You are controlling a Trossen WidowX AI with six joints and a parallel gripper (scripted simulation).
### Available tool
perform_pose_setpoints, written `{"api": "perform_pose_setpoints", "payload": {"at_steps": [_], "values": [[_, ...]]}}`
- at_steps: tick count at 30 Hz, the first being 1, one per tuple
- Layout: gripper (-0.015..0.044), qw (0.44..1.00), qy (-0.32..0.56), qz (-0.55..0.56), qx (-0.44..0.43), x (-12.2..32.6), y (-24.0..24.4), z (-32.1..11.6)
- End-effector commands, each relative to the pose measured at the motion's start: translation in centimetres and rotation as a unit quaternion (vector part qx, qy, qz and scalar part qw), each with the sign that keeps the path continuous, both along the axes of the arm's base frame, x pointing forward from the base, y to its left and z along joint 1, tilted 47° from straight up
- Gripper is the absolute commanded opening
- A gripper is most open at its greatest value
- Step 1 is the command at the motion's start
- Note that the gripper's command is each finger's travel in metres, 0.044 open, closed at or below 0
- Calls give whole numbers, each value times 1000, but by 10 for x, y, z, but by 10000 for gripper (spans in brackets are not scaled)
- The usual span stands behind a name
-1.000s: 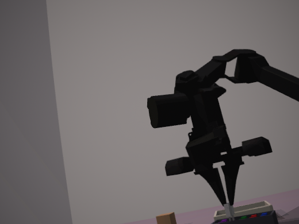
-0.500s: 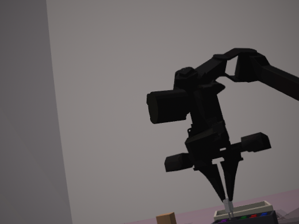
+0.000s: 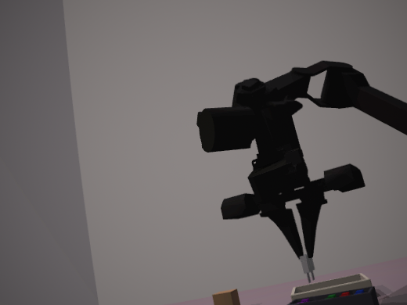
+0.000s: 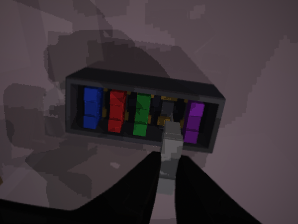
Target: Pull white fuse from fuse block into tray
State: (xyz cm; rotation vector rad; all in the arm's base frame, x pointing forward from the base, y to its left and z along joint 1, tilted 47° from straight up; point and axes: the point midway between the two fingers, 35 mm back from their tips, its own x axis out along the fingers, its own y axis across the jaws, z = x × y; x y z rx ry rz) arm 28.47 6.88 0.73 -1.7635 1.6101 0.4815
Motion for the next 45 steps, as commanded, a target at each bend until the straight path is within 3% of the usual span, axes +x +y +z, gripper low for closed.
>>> {"api": "perform_pose_setpoints", "payload": {"at_steps": [1, 18, 34, 45], "values": [[0, 1000, 0, -3, 2, 0, 2, 3], [0, 1000, 3, 0, 13, 14, -66, 78], [0, 1000, 0, -3, -2, -7, -137, 148], [0, 1000, 0, -3, -2, -7, -145, 146]]}}
